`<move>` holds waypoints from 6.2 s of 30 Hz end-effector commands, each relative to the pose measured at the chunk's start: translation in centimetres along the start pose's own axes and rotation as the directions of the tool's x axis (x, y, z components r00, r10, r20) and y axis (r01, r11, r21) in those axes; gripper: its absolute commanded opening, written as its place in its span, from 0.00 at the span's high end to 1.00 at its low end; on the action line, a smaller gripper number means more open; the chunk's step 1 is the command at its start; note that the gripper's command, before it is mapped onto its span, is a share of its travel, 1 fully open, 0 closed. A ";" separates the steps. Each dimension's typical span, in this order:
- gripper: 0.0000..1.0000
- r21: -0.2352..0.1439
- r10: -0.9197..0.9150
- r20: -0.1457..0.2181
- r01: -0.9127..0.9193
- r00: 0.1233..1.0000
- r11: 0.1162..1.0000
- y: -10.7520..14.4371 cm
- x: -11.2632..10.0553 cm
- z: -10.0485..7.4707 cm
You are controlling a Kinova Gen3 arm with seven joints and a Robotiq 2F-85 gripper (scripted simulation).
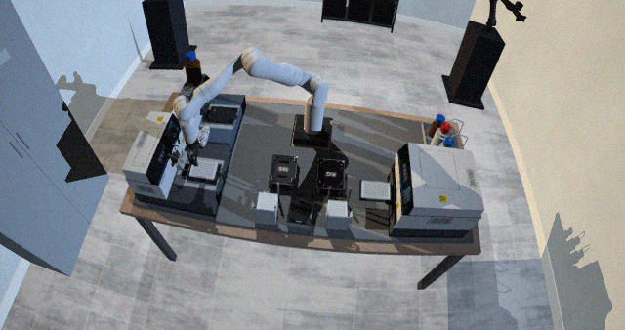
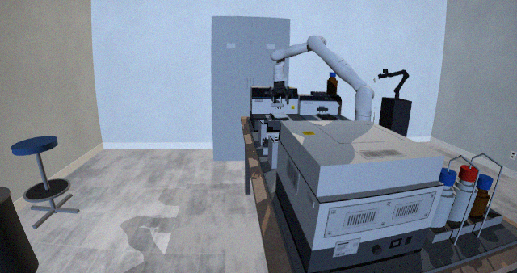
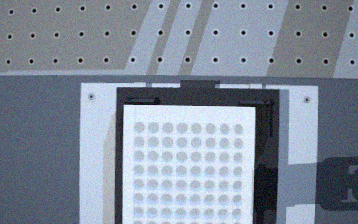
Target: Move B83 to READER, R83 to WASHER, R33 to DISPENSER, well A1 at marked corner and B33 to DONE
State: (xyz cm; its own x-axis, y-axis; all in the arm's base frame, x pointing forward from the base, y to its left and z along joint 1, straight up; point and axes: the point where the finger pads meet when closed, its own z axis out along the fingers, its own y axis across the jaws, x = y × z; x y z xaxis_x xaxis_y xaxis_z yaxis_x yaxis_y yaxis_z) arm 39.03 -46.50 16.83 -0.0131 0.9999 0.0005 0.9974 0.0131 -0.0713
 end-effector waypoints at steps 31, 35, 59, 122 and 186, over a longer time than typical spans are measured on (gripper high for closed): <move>0.00 -0.002 0.000 0.002 0.000 1.000 1.000 0.3 0.0 3.7; 0.00 -0.002 0.000 0.002 0.000 1.000 1.000 0.4 0.0 4.3; 0.00 -0.002 0.000 0.002 0.000 1.000 1.000 0.5 0.0 6.4; 0.00 -0.002 0.000 0.002 0.000 1.000 1.000 0.5 0.0 8.8; 0.06 -0.002 0.000 0.002 0.000 1.000 1.000 0.5 0.0 9.3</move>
State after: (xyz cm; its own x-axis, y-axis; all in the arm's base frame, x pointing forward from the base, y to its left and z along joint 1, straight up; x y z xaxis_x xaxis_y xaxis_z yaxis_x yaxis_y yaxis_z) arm 38.81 -46.50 7.36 -0.0130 0.9999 0.0003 0.9974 0.0130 -0.0707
